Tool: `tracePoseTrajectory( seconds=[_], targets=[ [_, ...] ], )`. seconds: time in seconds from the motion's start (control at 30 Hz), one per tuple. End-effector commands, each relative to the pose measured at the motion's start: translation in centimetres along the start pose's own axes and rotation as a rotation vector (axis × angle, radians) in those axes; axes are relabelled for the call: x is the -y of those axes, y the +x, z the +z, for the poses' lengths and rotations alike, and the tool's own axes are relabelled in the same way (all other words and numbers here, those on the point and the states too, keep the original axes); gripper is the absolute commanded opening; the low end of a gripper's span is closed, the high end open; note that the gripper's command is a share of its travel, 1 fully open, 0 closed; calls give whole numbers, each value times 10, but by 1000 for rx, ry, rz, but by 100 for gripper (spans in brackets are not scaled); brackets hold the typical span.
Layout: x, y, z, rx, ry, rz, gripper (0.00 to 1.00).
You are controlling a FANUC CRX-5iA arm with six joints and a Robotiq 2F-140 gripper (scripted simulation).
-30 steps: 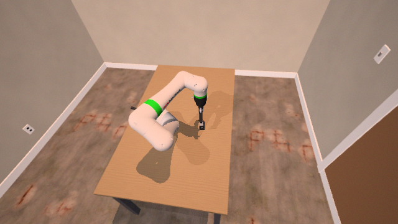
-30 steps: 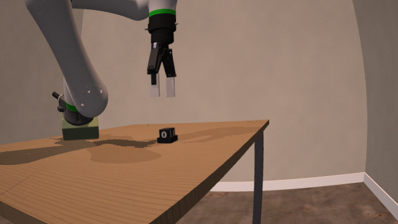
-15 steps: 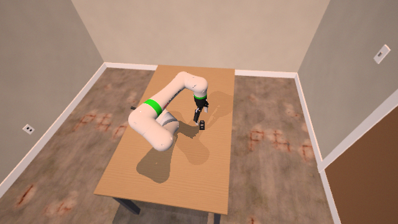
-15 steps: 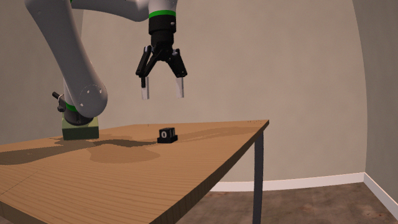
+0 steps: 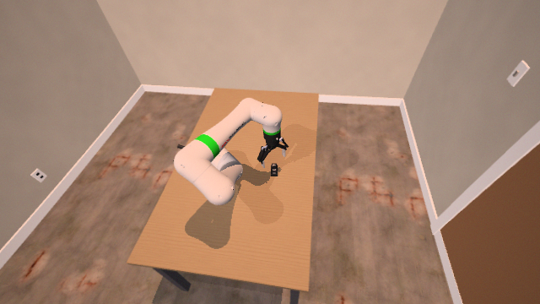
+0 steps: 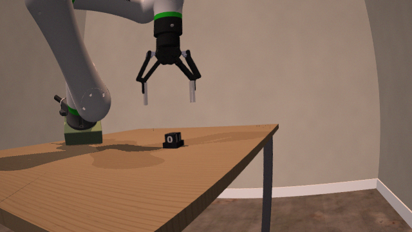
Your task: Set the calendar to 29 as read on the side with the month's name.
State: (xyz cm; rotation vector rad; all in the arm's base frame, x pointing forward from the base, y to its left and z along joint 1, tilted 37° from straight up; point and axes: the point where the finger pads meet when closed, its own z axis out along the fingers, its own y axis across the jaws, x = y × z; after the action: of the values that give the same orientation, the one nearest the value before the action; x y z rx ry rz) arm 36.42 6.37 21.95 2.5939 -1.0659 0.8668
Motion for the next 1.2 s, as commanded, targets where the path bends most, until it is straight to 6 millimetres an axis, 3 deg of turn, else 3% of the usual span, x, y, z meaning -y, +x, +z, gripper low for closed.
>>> tracePoseTrajectory(
  seconds=[0.0, 0.4, 0.67, 0.7, 1.17],
  targets=[
    [0, 0, 1, -10, 2, 141, 100],
    [0, 0, 5, -10, 4, 522, 100],
    [0, 0, 6, -9, 4, 595, 100],
    [0, 0, 6, -9, 4, 595, 29],
    [0, 0, 6, -9, 4, 595, 29]
  ],
)
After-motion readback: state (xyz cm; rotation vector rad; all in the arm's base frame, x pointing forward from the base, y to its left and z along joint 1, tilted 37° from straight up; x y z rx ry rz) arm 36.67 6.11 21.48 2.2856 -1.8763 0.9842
